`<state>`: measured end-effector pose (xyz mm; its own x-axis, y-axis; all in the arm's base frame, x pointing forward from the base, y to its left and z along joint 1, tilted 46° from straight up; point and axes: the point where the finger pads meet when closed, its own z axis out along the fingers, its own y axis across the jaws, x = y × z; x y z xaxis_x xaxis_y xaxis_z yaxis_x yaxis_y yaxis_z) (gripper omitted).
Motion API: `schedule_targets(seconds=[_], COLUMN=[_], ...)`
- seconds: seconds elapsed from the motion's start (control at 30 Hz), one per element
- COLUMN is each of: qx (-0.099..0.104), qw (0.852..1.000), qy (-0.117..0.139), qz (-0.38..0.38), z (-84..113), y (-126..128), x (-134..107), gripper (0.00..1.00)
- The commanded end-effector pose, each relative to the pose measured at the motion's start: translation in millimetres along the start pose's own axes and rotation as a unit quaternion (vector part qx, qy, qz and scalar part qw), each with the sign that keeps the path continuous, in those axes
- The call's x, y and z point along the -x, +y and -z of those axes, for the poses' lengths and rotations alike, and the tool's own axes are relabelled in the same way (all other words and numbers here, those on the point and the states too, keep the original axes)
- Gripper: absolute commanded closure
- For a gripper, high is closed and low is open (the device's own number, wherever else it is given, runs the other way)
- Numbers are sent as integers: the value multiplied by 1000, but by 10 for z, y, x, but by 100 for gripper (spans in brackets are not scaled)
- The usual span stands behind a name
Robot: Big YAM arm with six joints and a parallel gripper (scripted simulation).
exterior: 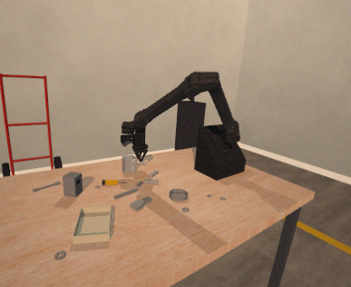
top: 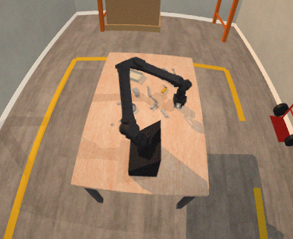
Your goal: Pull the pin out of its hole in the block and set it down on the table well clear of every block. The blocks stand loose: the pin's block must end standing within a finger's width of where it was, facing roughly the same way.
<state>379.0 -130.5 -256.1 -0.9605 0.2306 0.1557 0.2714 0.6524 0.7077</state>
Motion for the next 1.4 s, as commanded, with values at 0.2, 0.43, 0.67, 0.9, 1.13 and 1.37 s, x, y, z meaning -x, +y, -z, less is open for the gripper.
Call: schedule_targets(seconds=[0.2, 0.43, 0.67, 0.9, 1.13, 1.37], qx=[0, 0, 1, 1, 1, 1], qw=[1000, 1000, 1000, 1000, 1000, 1000], qy=[6, 9, 9, 10, 10, 9], qz=[0, -1, -1, -1, -1, -1], z=[-114, -142, -151, -230, -251, -251], y=[25, 28, 29, 30, 30, 29], x=[0, -15, -20, -31, -35, -26], gripper=[56, 56, 56, 56, 56, 56])
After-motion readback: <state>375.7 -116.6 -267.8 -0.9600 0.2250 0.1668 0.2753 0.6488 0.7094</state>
